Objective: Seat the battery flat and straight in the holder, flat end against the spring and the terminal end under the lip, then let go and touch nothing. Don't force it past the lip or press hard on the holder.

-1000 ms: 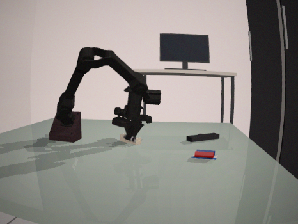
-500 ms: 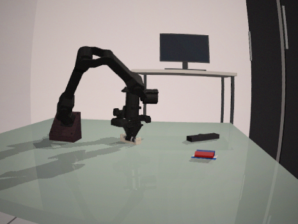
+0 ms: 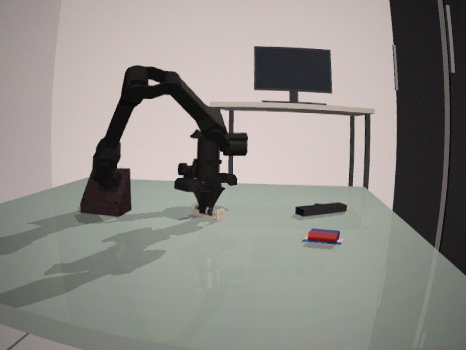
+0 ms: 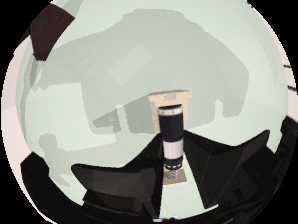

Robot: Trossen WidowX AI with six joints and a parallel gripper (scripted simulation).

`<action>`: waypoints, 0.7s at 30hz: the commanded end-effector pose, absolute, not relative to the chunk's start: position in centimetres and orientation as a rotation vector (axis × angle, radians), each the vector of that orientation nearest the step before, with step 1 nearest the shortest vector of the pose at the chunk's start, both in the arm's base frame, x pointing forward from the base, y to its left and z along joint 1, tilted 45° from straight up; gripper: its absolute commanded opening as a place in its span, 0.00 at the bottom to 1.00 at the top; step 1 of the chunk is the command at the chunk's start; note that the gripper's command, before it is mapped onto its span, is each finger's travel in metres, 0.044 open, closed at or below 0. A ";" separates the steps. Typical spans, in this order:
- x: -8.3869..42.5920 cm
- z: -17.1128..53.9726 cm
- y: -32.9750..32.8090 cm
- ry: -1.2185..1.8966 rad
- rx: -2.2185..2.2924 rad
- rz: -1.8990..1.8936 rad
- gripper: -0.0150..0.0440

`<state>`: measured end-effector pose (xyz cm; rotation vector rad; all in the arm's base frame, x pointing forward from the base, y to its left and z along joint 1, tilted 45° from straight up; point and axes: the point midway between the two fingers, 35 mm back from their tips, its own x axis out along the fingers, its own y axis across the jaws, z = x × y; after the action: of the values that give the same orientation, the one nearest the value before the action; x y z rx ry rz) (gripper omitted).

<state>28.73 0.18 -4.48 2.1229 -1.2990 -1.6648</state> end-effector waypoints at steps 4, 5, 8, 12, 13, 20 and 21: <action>28.6 -4.5 0.2 -1.301 2.125 -1.662 0.36; 28.6 -4.6 0.2 -1.300 2.125 -1.662 0.36; 28.6 -4.6 0.2 -1.299 2.126 -1.662 0.36; 28.6 -4.6 0.2 -1.299 2.126 -1.662 0.45; 28.6 -4.6 0.2 -1.299 2.126 -1.662 0.49; 28.5 -4.1 0.6 -1.299 2.126 -1.663 0.53; 28.5 -4.0 0.8 -1.299 2.126 -1.663 0.53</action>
<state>28.52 0.33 -4.31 2.1213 -1.2994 -1.6619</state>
